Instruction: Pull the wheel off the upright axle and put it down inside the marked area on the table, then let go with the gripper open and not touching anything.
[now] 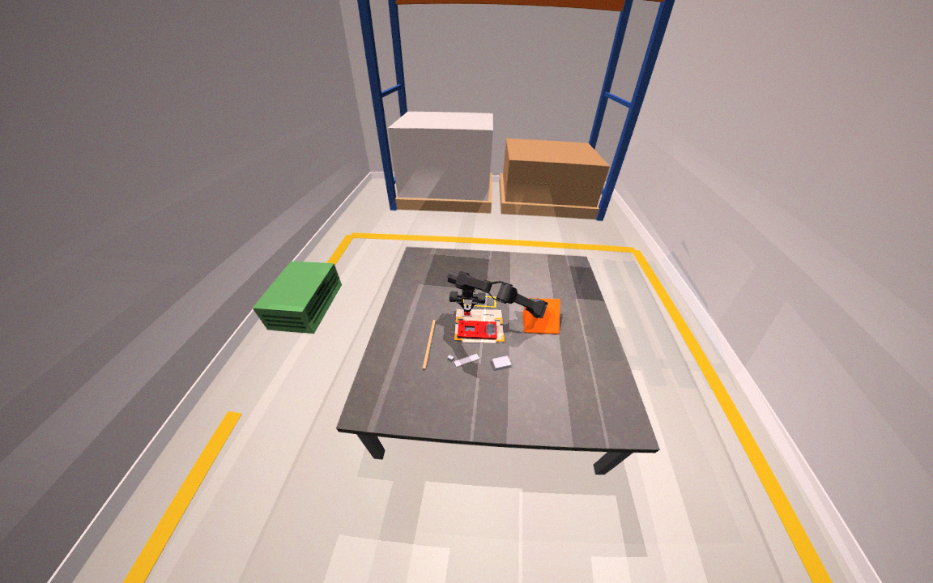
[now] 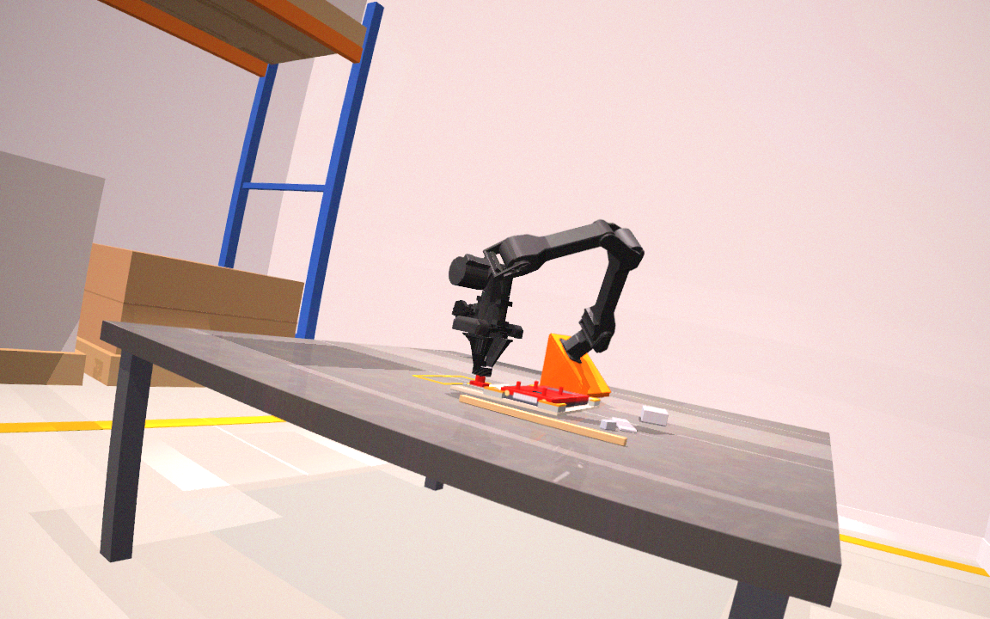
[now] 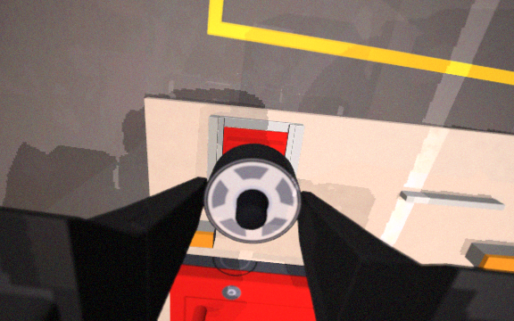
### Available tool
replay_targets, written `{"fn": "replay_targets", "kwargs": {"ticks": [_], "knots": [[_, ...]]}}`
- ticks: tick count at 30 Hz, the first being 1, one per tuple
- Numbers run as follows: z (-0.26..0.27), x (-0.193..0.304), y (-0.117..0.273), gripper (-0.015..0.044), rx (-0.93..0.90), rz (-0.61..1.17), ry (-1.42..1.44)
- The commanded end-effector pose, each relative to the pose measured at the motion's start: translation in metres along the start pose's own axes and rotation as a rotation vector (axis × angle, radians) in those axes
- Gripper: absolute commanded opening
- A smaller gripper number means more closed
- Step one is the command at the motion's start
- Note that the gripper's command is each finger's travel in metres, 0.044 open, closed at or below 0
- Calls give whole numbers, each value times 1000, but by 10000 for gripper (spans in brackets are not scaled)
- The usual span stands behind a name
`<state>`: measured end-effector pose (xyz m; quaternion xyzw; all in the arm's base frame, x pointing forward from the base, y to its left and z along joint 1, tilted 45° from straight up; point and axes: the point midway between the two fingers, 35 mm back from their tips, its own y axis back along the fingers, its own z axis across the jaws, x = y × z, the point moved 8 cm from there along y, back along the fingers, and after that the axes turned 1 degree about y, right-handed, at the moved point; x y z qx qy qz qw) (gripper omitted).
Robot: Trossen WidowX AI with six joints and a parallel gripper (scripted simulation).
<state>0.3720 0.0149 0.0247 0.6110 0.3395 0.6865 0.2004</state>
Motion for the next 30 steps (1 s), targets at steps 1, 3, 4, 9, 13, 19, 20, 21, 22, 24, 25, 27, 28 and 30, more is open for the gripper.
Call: {"fn": "replay_targets", "kwargs": {"ticks": [1,3,4,9,13,19,20,21,22,24,25,27,28,30], "knots": [[0,-1,4,0,-2,-2,1],[0,-1,4,0,-2,-2,1],[0,-1,5,0,-2,-2,1],[0,-1,6,0,-3,-2,1],[0,-1,8,0,-3,-2,0],[0,-1,10,0,-3,-2,0],[0,-1,10,0,-3,-2,0],[0,-1,10,0,-3,-2,0],[0,-1,11,0,-3,-2,0],[0,-1,11,0,-4,-2,0],[0,-1,12,0,-4,-2,0],[0,-1,12,0,-4,-2,0],[0,-1,13,0,-4,-2,0],[0,-1,13,0,-4,-2,-1]]}}
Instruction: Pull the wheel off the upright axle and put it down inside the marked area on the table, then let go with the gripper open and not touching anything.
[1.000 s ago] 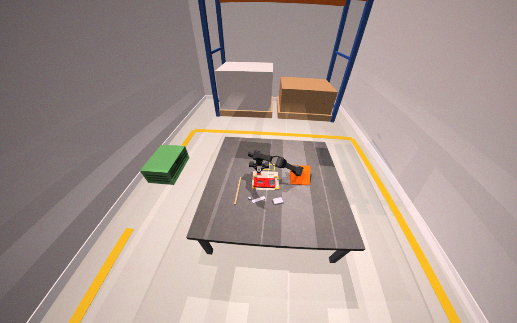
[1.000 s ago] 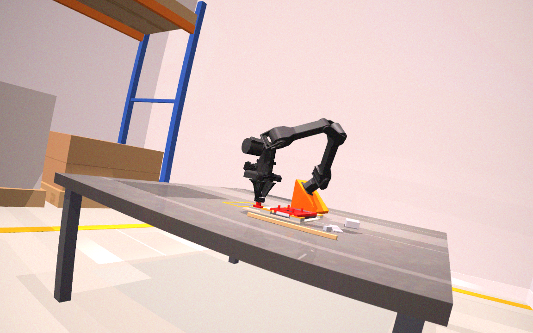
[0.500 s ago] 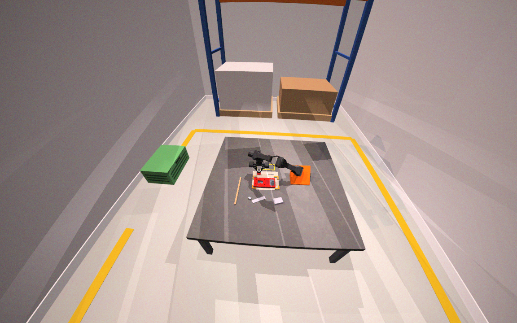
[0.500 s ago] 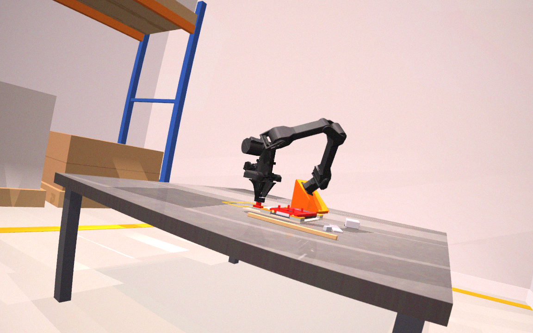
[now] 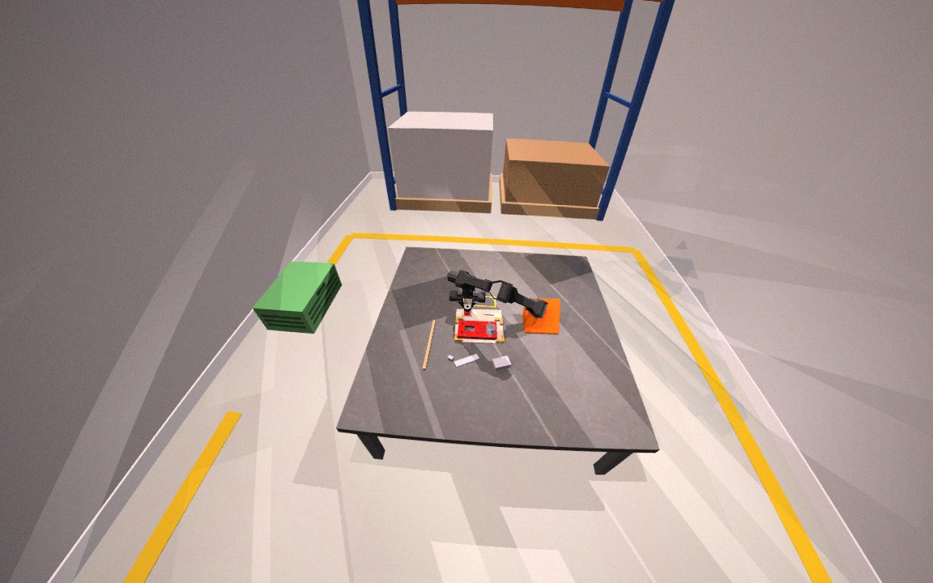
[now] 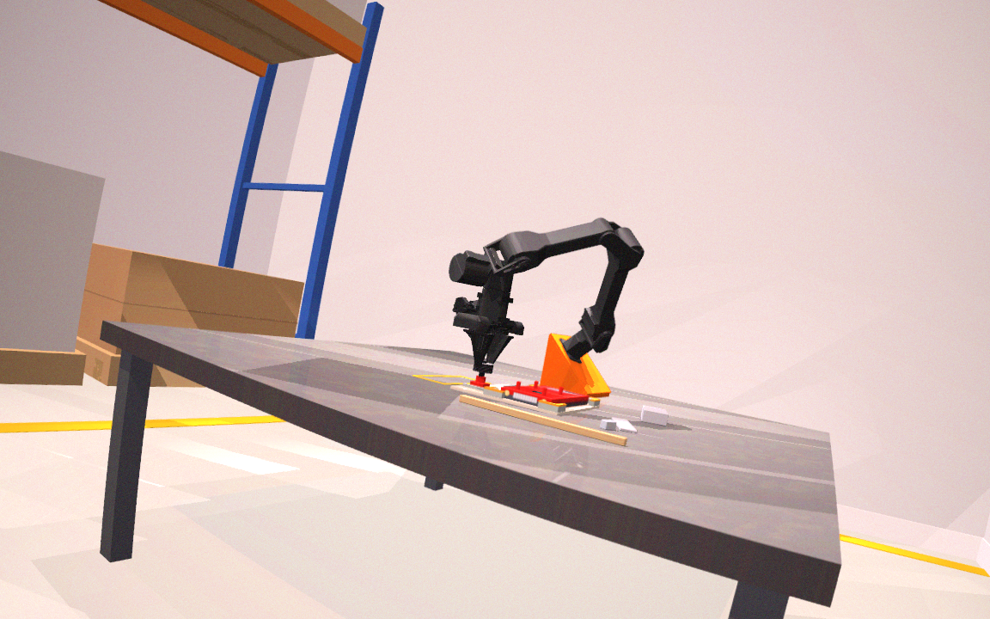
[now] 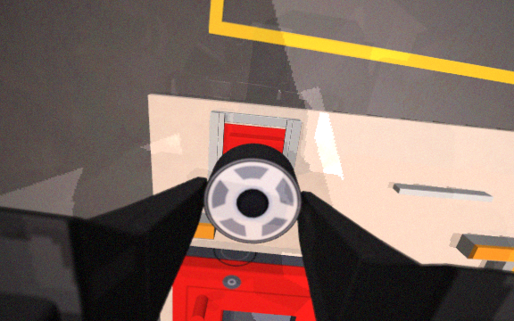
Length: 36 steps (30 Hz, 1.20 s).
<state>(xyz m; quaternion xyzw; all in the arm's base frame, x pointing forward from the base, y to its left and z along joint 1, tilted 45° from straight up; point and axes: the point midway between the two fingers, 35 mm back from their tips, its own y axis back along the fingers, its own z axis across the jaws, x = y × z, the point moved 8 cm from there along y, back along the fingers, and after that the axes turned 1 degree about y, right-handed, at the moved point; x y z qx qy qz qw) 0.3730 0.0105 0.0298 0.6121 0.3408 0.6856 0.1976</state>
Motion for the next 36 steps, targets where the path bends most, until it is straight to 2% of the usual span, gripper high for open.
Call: {"fn": "replay_targets", "kwargs": {"ticks": [1,36], "knots": [[0,-1,7,0,-10,-4,0],[0,-2,18,0,-12,-3,-2]]}}
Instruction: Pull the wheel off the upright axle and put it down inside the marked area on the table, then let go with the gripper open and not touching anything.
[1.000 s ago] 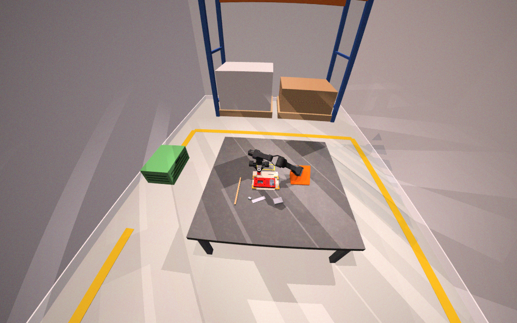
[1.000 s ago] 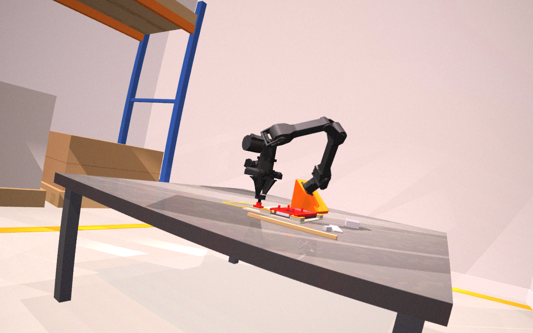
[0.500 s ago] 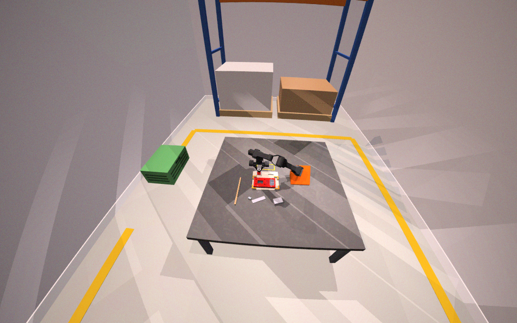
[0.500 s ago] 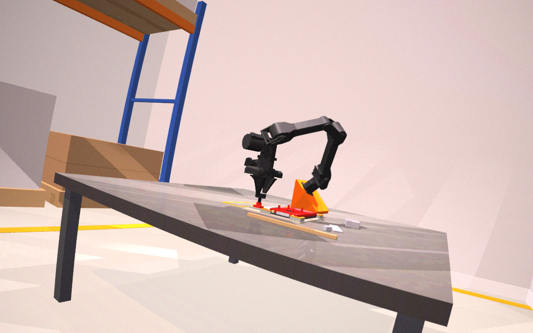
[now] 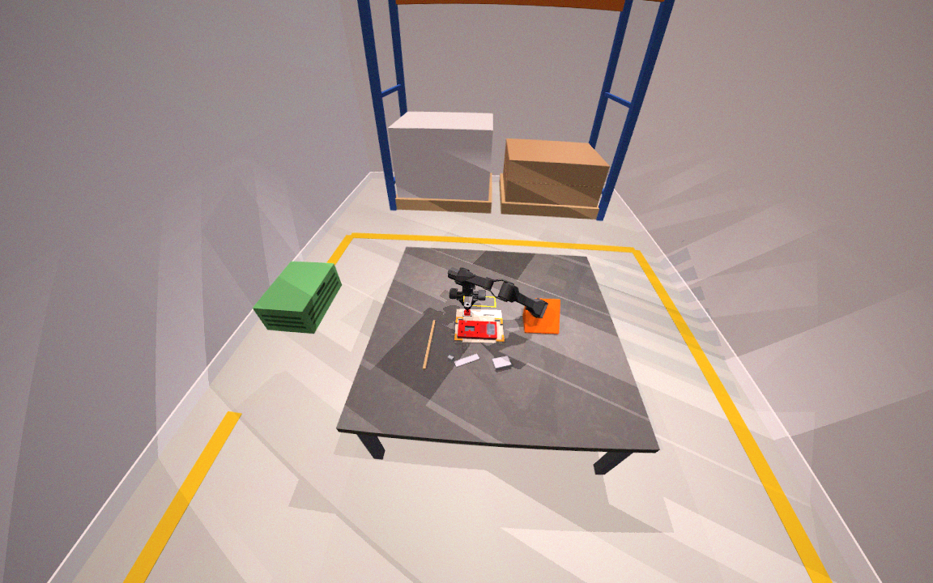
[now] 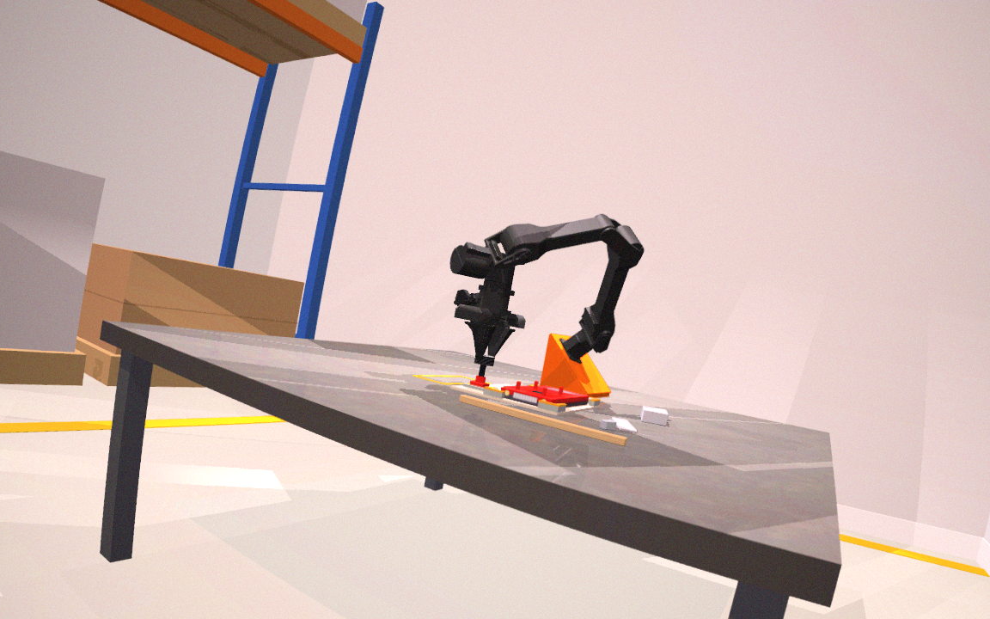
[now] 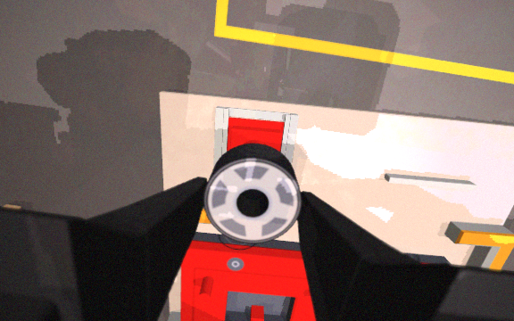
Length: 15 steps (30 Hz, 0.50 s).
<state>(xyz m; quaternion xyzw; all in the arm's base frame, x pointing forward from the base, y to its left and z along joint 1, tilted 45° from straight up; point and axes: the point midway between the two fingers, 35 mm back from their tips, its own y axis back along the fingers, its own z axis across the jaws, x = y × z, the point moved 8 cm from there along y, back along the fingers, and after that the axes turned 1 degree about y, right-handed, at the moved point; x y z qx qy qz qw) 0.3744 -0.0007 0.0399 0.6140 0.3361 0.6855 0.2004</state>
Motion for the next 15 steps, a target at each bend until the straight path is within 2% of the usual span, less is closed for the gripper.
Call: {"fn": "replay_targets", "kwargs": {"ticks": [1,15], "knots": [[1,-1,4,0,-3,-6,4],[0,-1,8,0,-4,-6,4]]}}
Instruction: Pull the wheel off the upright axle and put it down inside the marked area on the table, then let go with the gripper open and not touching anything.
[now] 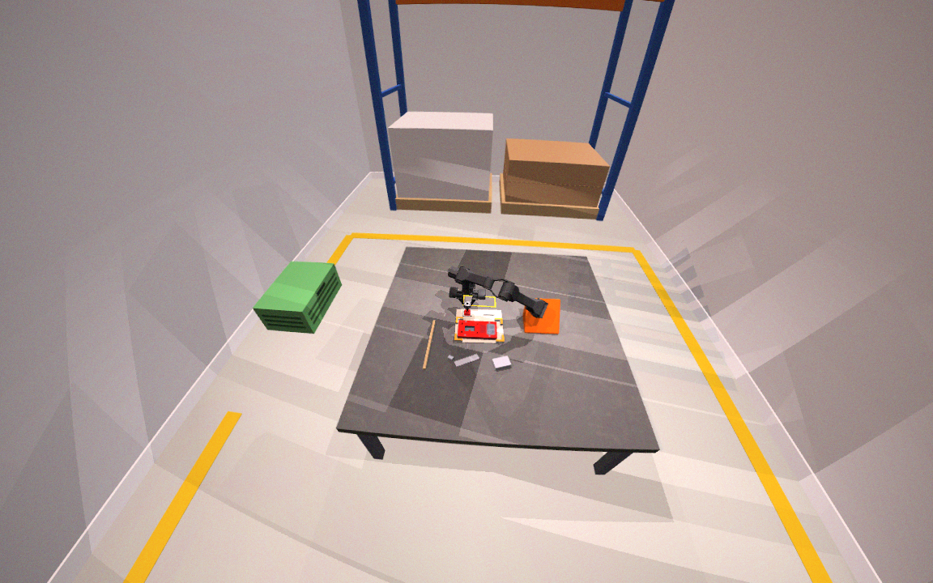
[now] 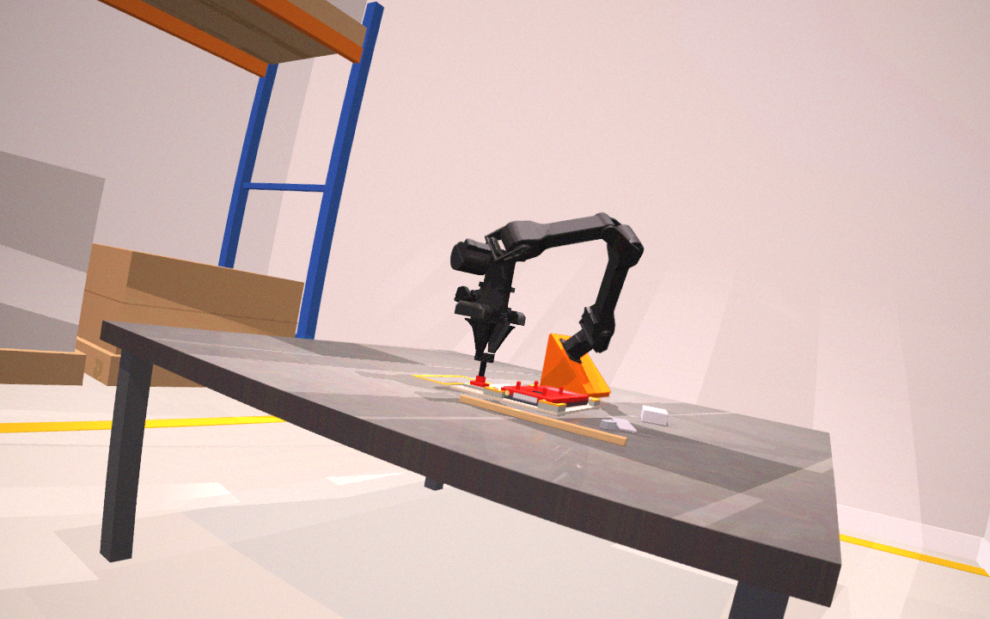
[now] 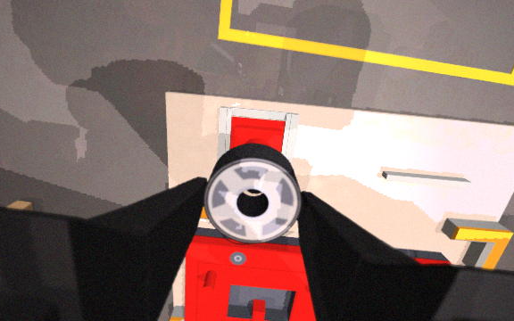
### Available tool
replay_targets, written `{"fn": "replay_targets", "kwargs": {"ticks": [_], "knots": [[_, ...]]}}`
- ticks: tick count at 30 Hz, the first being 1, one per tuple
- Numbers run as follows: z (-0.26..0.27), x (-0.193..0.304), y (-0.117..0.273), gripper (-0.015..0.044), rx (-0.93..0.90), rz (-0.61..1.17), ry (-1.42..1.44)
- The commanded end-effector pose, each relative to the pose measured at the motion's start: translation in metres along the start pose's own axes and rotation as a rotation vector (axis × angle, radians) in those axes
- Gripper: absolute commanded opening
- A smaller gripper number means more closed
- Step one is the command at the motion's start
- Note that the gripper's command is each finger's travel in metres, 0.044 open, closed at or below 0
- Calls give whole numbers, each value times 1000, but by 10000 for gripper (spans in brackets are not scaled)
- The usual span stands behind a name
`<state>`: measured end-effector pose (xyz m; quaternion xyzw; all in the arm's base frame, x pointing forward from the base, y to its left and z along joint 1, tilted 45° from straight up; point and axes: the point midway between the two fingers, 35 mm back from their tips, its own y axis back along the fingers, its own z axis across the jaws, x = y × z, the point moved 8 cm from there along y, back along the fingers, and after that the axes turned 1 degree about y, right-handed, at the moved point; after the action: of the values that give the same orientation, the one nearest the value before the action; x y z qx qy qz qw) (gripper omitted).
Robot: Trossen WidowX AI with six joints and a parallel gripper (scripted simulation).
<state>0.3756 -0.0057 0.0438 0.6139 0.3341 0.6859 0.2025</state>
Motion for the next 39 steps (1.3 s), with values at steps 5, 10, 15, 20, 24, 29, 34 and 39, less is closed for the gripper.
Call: {"fn": "replay_targets", "kwargs": {"ticks": [5,10,15,20,24,29,34,39], "knots": [[0,0,3,0,1,-5,5],[0,0,9,0,1,-5,5],[-1,1,34,0,1,-6,4],[-4,-4,31,0,0,-1,-4],[-16,-30,35,0,-1,-9,-3],[-34,-61,38,0,0,-15,-2],[-54,-91,40,0,2,-15,1],[-65,-104,40,0,3,-13,3]]}}
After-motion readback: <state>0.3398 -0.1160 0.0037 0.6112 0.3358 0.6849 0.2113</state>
